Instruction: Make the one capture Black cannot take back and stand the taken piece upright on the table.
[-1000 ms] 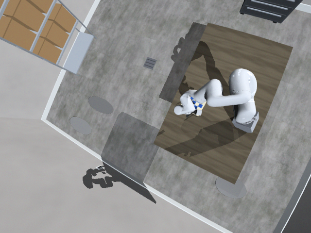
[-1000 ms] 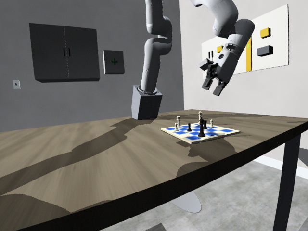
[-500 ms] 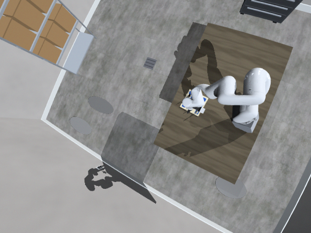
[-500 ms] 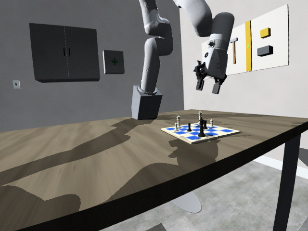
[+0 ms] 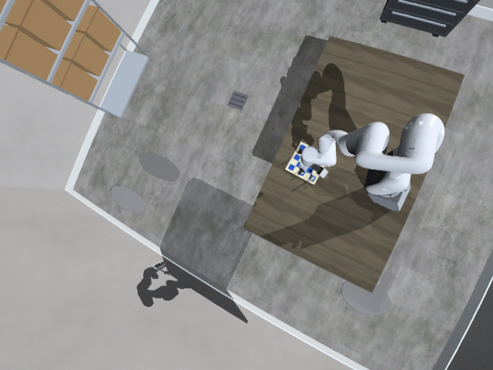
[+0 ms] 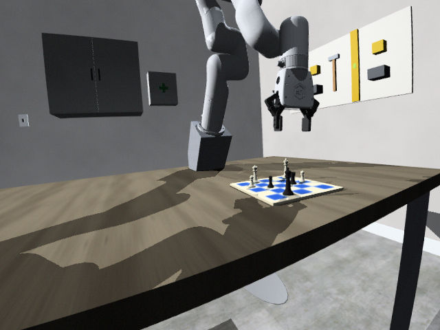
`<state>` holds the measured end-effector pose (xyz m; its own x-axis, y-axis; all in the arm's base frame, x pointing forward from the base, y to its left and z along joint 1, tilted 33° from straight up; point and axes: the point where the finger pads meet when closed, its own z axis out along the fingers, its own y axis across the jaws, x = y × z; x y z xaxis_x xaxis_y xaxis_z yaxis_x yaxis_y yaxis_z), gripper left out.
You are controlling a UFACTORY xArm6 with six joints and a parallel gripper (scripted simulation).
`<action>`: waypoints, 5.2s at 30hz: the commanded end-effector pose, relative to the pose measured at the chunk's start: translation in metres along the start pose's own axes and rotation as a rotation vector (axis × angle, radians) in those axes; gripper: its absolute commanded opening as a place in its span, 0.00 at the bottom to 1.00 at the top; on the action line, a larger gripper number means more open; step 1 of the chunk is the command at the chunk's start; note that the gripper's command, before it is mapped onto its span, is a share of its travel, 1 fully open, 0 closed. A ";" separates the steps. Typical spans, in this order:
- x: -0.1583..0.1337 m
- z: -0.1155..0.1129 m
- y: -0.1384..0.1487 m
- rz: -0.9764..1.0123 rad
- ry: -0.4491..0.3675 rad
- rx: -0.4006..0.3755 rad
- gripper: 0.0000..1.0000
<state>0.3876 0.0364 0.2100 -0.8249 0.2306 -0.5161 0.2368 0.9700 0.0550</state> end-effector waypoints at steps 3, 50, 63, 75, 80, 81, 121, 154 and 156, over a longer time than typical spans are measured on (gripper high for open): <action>-0.002 0.000 -0.002 0.023 -0.024 -0.047 1.00; -0.003 0.044 0.001 -0.959 -0.046 0.001 1.00; -0.002 0.047 0.001 -1.432 -0.054 0.000 0.37; -0.002 0.047 0.001 -1.547 -0.056 -0.017 0.37; -0.002 0.047 0.001 -1.547 -0.056 -0.017 0.37; -0.002 0.047 0.001 -1.547 -0.056 -0.017 0.37; -0.003 0.076 0.001 -1.548 -0.056 -0.019 0.37; -0.004 0.098 0.002 -1.548 -0.056 -0.019 0.37; -0.004 0.098 0.002 -1.548 -0.056 -0.019 0.37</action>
<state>0.4406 0.0295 0.1284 -0.2289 -0.9673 -0.1090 -0.8112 0.2515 -0.5280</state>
